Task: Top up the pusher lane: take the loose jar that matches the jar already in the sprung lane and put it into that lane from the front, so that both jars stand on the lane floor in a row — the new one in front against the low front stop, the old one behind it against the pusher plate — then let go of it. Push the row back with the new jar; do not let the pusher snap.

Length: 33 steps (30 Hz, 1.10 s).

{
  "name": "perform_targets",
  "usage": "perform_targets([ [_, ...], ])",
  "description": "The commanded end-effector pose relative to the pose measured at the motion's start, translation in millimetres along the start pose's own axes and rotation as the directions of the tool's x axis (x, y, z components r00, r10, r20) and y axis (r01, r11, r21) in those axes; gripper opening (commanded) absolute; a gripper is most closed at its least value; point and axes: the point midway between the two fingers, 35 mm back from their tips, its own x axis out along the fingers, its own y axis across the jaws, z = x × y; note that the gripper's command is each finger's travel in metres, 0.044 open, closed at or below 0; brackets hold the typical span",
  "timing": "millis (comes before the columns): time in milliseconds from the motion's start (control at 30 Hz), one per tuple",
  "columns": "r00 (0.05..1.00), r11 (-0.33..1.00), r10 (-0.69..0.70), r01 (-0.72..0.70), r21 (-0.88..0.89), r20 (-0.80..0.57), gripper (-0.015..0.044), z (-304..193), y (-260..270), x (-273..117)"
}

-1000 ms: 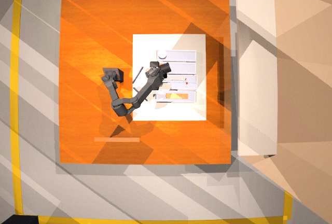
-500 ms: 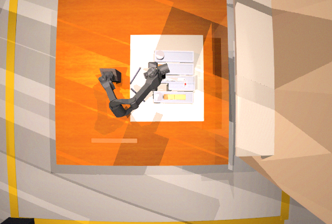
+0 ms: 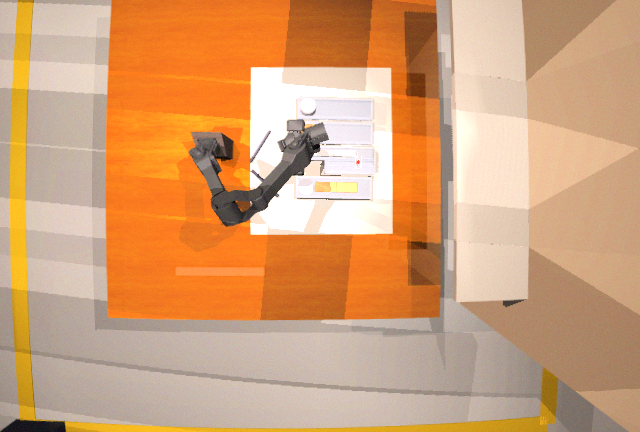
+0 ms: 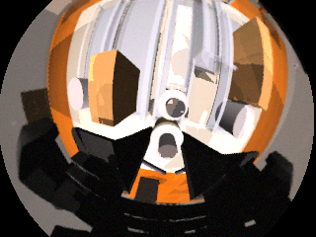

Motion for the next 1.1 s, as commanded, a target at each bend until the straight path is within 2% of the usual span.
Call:
perform_targets([
  [0, 1.000, 1.000, 0.000, 0.000, 0.011, 0.021, 0.0000, 9.9, -1.3, -3.6],
  [1067, 1.000, 1.000, 0.000, 0.000, 0.012, 0.022, 0.0000, 21.0, -2.6, -6.5],
])
